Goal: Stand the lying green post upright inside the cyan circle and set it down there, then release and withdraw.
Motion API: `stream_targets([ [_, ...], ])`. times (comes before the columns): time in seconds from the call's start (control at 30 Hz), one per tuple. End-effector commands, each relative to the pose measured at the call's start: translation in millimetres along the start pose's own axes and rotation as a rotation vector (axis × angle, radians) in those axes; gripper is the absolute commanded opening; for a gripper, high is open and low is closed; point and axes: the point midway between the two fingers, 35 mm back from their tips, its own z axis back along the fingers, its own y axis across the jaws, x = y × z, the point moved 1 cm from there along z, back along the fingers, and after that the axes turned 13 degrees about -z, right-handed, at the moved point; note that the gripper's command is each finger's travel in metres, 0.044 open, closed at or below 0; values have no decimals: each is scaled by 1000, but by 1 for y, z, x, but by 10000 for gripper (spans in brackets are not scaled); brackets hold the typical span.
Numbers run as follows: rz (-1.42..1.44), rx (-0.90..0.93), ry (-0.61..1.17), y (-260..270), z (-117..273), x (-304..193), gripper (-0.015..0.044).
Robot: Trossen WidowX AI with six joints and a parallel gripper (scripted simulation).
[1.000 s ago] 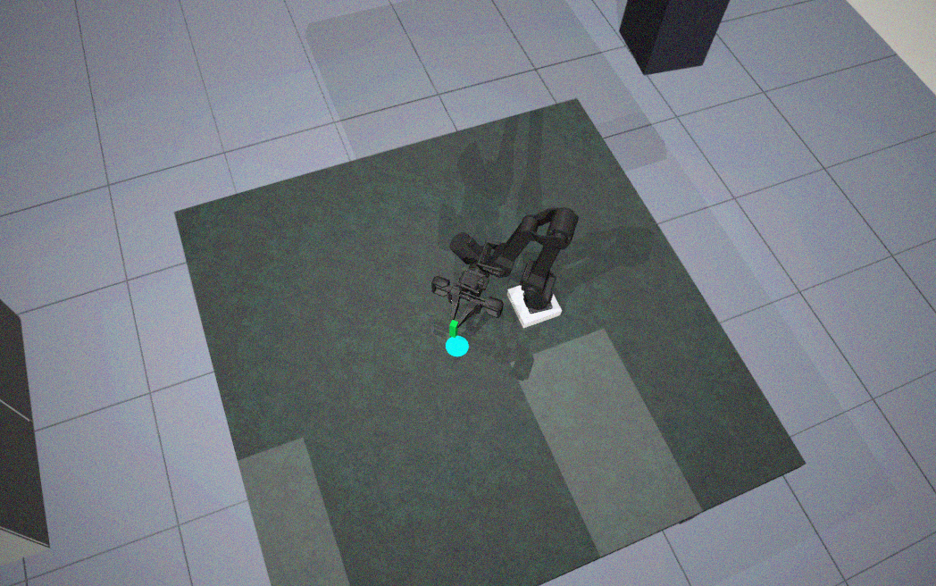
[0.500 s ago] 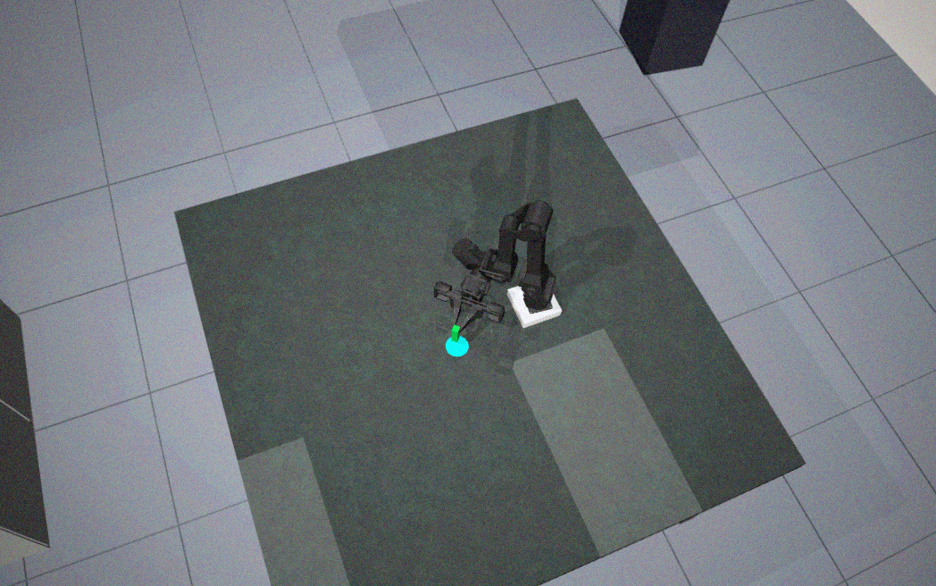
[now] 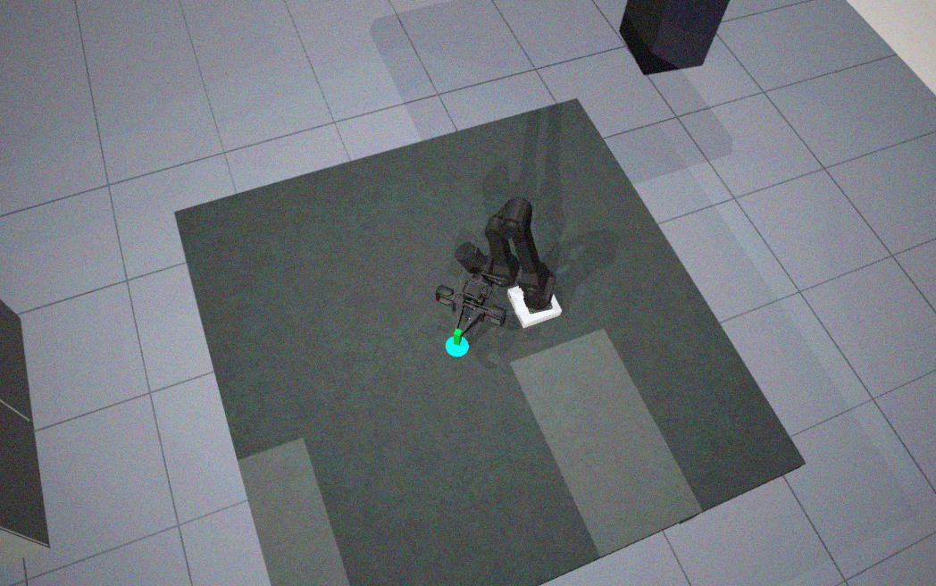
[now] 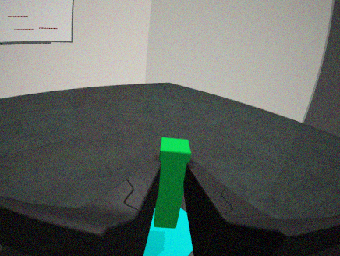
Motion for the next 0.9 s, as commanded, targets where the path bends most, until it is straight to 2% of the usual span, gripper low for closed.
stream_targets([
  [0.0,-3,-2,1,-1,-1,-3,23],
  [0.83,-3,0,0,-3,-3,-17,23],
  [0.87,-3,0,0,-3,-3,-17,49],
])
